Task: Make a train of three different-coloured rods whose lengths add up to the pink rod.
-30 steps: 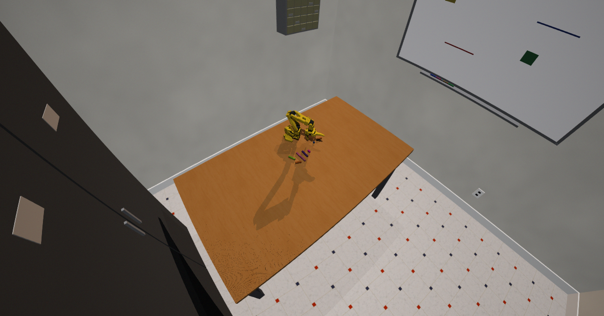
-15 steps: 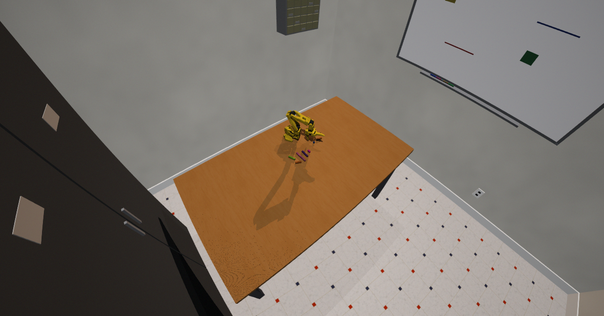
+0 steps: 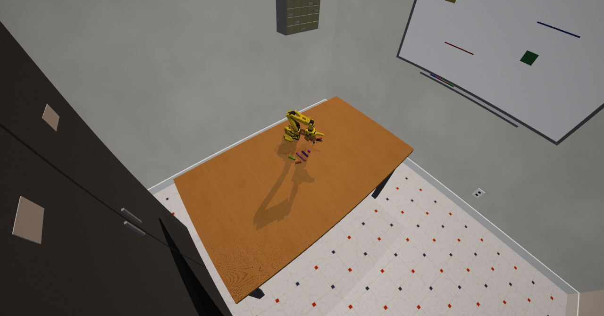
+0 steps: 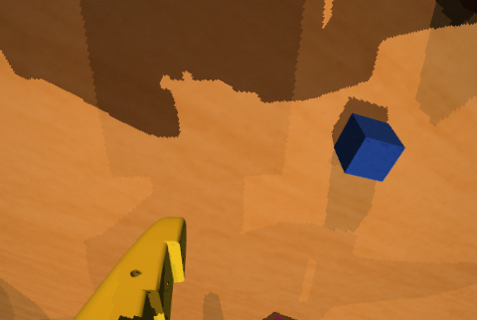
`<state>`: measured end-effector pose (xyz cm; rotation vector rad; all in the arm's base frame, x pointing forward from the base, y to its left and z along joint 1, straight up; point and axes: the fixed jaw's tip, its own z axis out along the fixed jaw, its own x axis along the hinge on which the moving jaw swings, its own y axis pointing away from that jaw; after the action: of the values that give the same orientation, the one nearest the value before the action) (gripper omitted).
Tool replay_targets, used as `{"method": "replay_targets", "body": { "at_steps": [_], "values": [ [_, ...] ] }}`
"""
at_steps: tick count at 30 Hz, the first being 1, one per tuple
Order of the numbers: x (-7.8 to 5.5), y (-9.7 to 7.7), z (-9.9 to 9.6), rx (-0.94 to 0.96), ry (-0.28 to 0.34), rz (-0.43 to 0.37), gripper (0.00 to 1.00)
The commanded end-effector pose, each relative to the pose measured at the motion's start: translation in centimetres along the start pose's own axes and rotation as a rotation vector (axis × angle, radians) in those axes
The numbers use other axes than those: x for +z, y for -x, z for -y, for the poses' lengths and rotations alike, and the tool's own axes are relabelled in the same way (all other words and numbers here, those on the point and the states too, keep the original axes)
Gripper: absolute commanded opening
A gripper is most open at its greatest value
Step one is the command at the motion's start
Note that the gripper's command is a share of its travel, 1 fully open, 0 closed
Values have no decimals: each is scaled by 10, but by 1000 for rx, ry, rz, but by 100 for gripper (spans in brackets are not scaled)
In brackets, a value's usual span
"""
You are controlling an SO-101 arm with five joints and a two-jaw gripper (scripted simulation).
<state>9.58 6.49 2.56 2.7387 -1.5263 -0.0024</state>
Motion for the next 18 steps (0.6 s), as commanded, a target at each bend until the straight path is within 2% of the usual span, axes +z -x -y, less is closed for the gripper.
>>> {"method": "replay_targets", "body": {
  "at_steps": [1, 13, 15, 16, 18],
  "values": [
    [-4, 1, 7, 4, -43, 3, 100],
    [-14, 1, 21, 21, -133, 9, 100],
    [-14, 1, 21, 21, -133, 9, 100],
    [-3, 1, 6, 10, -38, 3, 100],
    [-5, 1, 8, 7, -53, 4, 100]
  ]
}}
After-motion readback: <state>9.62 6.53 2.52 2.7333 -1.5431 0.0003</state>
